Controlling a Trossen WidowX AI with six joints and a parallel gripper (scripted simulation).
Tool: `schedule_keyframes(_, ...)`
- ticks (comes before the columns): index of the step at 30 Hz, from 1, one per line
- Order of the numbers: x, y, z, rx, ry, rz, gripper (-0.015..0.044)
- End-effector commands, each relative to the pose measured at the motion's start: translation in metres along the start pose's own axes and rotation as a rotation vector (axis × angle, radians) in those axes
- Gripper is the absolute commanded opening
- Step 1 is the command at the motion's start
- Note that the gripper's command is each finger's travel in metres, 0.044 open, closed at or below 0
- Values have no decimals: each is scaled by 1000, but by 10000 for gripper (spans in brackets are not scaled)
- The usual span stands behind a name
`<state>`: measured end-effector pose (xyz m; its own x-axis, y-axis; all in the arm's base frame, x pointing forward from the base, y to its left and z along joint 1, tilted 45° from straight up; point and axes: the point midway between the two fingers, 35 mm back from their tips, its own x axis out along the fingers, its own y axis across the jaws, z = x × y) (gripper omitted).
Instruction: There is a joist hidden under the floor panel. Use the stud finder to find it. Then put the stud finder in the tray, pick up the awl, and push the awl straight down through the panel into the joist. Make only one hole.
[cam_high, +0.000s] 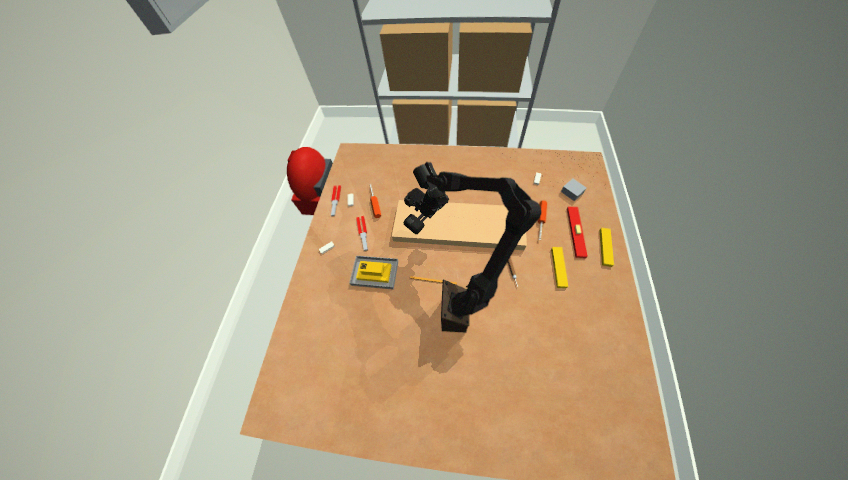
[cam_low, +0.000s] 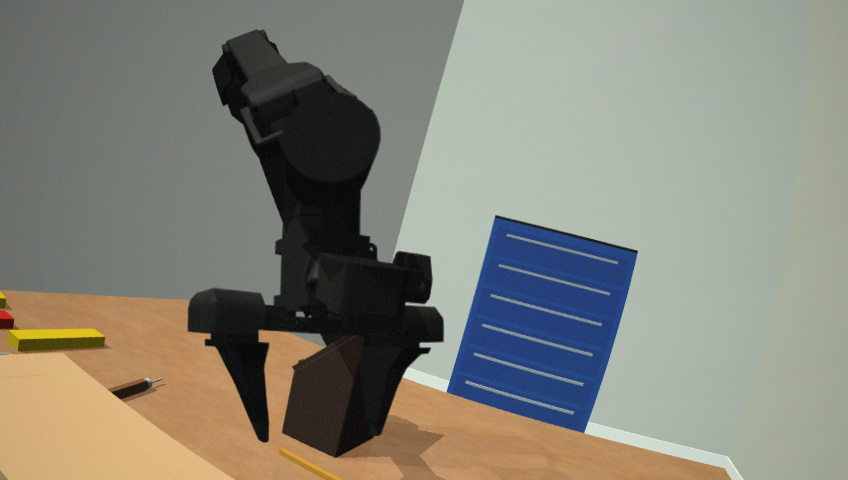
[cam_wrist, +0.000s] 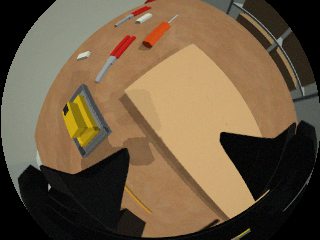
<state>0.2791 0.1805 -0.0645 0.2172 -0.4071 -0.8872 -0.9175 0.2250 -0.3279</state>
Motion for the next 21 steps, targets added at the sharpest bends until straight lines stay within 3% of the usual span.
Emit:
schedule_keyframes(1, -6, -48, -53, 138, 37, -32, 440)
schedule_keyframes(11, -20, -114, -191, 466, 154, -115, 440)
schedule_keyframes(21, -40, -112, -330, 770, 338, -194, 440)
